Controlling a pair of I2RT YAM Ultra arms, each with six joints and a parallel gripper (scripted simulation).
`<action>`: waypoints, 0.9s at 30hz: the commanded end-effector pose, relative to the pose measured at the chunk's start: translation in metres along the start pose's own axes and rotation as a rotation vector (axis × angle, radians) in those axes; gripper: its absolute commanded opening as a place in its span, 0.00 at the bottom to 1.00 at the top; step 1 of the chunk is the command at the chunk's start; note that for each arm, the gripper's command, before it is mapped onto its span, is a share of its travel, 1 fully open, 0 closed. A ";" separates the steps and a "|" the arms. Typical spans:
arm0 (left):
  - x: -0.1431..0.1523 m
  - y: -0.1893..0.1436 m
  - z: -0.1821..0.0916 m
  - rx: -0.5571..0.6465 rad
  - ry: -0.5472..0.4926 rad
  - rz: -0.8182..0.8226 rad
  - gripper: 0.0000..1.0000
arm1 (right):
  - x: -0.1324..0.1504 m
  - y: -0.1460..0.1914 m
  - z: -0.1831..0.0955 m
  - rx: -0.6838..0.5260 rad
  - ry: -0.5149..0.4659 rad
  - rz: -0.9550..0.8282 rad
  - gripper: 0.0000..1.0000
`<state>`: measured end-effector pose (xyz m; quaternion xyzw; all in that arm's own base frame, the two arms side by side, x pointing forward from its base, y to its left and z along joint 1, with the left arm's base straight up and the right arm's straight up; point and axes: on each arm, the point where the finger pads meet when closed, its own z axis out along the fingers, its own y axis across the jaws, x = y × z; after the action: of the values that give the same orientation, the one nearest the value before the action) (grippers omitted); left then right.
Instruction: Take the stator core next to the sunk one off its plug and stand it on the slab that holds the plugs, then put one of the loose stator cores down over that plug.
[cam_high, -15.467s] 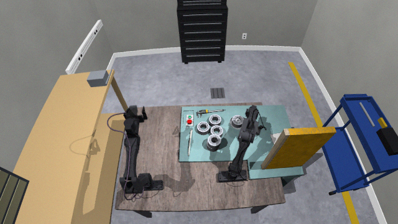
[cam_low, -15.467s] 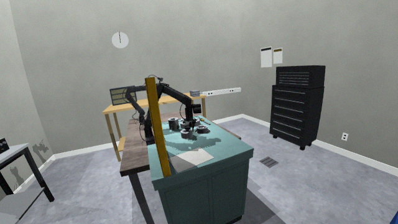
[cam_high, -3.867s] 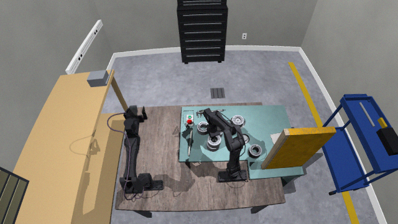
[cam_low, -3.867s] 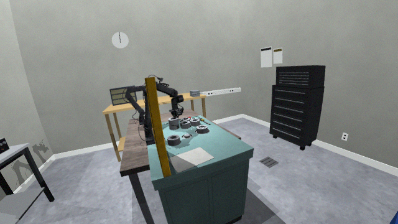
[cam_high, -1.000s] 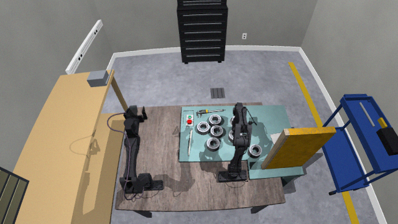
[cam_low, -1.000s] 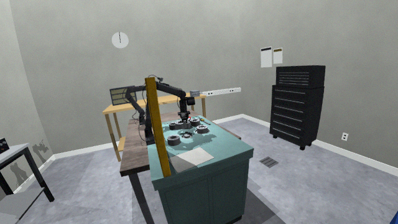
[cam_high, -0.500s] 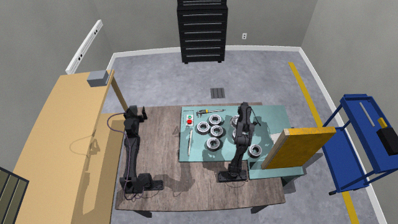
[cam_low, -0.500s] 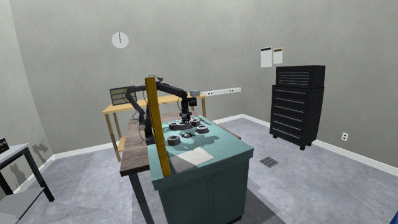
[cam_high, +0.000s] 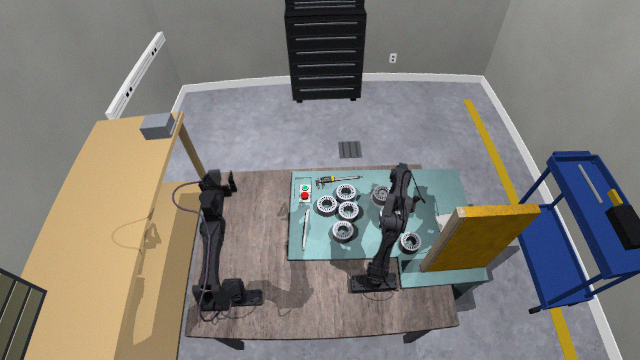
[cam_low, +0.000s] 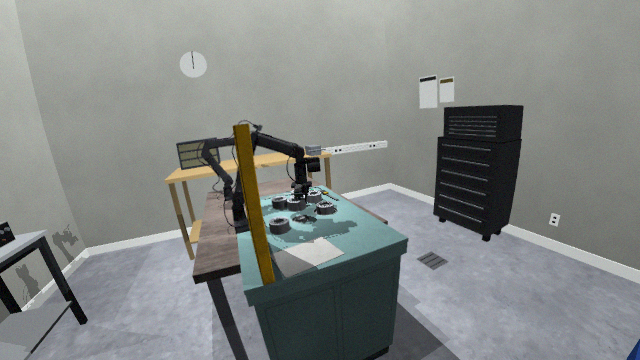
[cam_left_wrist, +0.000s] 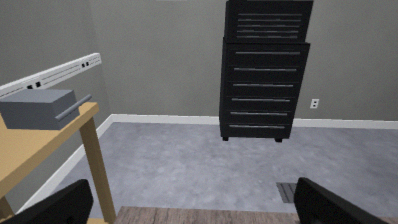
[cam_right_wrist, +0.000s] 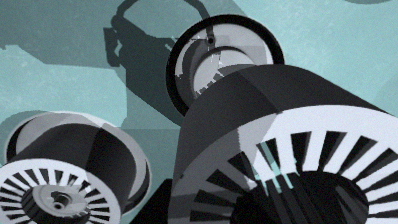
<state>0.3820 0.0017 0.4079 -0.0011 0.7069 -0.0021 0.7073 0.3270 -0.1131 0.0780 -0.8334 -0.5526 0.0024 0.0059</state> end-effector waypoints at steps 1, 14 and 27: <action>-0.030 0.002 -0.012 -0.009 -0.078 -0.010 1.00 | -0.015 0.008 -0.039 -0.062 -0.018 0.044 0.00; -0.030 0.002 -0.012 -0.009 -0.078 -0.010 1.00 | -0.037 0.020 -0.041 -0.063 -0.017 0.118 0.00; -0.030 0.002 -0.012 -0.009 -0.078 -0.010 1.00 | -0.033 0.020 -0.050 -0.085 -0.011 0.099 0.00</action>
<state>0.3820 0.0017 0.4079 -0.0011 0.7069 -0.0021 0.7073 0.3332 -0.1429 0.0790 -0.8582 -0.5133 0.0025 0.0038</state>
